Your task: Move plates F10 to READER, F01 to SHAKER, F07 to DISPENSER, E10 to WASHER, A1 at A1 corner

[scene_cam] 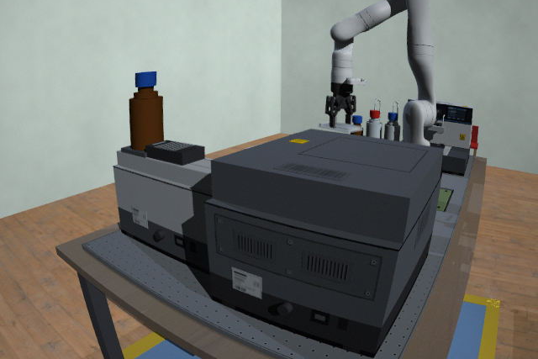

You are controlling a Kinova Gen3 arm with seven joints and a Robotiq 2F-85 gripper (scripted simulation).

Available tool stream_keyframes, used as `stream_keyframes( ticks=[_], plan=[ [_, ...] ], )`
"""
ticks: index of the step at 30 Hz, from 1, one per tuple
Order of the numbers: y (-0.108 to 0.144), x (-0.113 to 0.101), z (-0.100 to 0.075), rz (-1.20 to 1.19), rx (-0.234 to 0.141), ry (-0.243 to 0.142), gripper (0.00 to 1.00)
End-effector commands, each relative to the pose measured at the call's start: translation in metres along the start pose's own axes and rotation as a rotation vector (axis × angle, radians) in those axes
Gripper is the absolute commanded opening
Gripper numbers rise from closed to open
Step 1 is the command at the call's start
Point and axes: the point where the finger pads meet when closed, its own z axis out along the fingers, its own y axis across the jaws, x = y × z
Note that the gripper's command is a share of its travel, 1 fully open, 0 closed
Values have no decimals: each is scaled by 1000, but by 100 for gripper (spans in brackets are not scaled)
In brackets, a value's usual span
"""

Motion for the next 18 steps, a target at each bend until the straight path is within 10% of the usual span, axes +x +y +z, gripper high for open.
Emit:
stream_keyframes(
  ticks=[1,18],
  plan=[
    [10,-1,0,10,8,1,94],
    [59,-6,0,175,8,0,94]
  ],
)
